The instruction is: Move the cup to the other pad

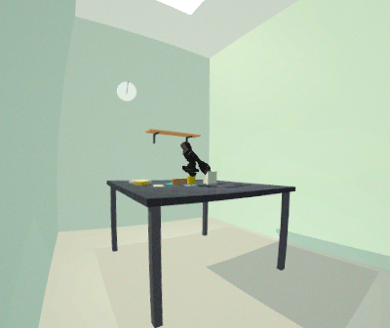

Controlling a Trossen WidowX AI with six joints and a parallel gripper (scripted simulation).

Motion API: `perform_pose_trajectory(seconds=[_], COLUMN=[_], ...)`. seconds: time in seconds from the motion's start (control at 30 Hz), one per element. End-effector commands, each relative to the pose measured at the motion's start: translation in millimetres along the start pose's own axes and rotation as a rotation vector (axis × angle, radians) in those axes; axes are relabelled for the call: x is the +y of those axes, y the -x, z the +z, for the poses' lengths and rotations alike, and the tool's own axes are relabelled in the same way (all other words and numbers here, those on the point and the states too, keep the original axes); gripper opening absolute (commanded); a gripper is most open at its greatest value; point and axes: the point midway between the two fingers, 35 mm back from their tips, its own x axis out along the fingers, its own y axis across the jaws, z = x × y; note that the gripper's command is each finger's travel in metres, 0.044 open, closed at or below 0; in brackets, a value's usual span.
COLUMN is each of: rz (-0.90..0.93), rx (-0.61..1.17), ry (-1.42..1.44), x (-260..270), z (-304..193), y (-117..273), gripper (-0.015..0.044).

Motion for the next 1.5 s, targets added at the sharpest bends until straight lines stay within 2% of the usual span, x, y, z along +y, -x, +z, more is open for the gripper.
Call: perform_pose_trajectory(seconds=[0.0, 0.63, 1.47], rz=[0.01, 0.011, 0.011], rx=[0.002, -0.001, -0.003], ry=[-0.002, 0.0, 0.002], x=[3.0, 3.2, 0.4], z=[-0.7, 0.0, 11.5], y=[13.5, 75.7, 72.6], gripper=[0.0, 0.0, 0.0])
